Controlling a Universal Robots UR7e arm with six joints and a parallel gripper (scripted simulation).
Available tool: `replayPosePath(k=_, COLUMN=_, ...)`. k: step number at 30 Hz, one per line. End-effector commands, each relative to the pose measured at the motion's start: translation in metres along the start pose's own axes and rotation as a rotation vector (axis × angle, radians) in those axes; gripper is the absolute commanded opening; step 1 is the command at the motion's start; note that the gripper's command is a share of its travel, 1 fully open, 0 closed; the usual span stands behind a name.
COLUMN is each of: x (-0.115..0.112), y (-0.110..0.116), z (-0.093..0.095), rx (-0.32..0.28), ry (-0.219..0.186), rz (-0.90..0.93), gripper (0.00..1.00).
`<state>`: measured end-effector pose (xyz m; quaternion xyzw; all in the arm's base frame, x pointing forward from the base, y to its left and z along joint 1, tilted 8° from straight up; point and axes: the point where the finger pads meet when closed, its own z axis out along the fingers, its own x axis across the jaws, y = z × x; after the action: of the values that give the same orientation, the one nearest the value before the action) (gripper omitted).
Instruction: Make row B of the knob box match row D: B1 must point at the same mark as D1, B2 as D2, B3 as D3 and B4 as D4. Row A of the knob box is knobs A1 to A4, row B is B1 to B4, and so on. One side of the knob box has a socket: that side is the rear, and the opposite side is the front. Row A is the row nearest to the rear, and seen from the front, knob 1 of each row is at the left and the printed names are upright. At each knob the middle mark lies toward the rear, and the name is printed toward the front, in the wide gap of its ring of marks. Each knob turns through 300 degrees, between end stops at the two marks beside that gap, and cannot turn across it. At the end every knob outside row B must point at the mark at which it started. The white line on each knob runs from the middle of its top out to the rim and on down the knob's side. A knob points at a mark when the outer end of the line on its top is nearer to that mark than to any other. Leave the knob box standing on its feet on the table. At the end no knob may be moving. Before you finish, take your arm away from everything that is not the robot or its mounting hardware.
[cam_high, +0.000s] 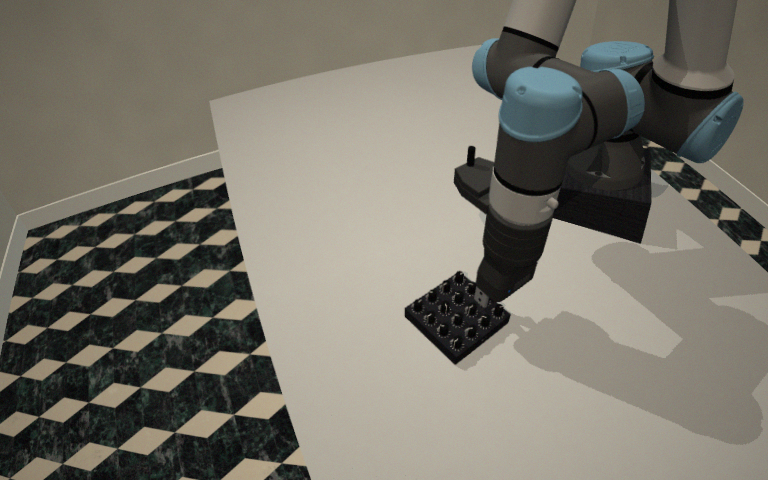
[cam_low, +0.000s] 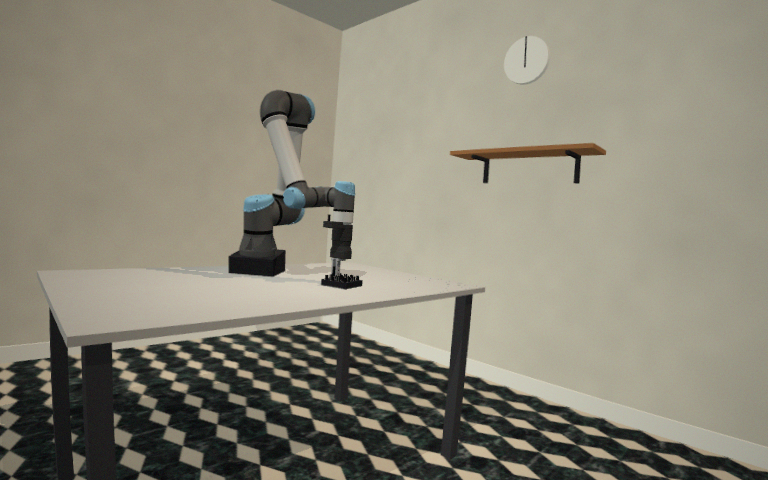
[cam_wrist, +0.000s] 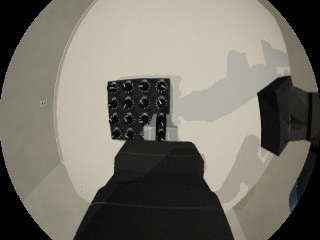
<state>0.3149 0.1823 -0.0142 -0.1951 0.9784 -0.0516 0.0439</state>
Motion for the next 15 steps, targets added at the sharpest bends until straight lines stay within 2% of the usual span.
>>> replayPosePath(k=1, x=-0.0004, y=0.0, z=-0.0003, rx=-0.001, ry=-0.001, rz=-0.035, gripper=0.3)
replayPosePath(k=15, x=-0.0004, y=0.0, z=-0.0003, rx=-0.001, ry=-0.001, rz=-0.074, gripper=0.3)
